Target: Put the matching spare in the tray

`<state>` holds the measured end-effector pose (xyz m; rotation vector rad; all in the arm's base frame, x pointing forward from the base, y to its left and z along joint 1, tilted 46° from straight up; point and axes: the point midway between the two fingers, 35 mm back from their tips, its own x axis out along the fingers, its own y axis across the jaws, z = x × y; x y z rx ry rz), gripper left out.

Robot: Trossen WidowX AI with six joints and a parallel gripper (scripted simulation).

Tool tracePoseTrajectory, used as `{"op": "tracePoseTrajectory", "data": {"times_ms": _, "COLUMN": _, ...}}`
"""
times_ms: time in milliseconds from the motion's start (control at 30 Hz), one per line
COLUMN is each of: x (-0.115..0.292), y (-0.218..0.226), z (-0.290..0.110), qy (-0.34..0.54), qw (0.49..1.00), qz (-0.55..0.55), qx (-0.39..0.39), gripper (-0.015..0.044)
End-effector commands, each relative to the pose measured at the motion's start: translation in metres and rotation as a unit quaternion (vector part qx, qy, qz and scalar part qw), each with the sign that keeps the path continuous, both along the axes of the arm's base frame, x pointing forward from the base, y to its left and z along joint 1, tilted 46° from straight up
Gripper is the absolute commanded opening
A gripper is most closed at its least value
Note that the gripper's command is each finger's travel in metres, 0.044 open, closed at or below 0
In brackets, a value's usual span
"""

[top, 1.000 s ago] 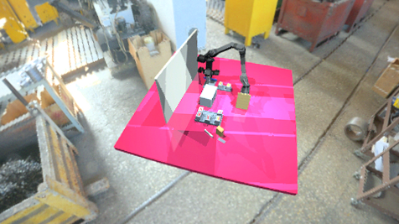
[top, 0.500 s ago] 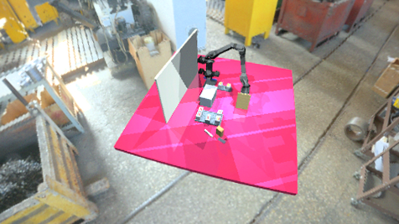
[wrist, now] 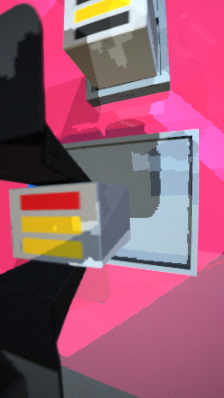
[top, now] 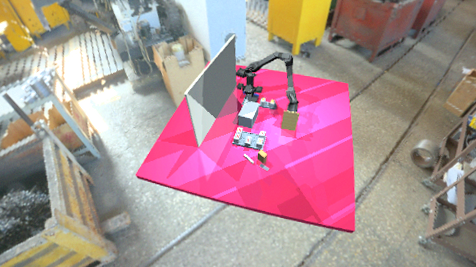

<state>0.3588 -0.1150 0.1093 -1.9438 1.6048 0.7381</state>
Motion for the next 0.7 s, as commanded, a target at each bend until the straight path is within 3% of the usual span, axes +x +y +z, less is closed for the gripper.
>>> {"op": "tracePoseTrajectory", "data": {"times_ms": 0, "x": -0.003, "y": -0.003, "z": -0.006, "qy": 0.007, "qw": 1.0, "qz": 0.001, "qx": 0.001, "gripper": 0.0}}
{"op": "tracePoseTrajectory", "data": {"times_ms": 667, "x": -0.004, "y": -0.014, "z": -0.015, "qy": 0.007, "qw": 1.0, "qz": 0.001, "qx": -0.002, "gripper": 0.0}}
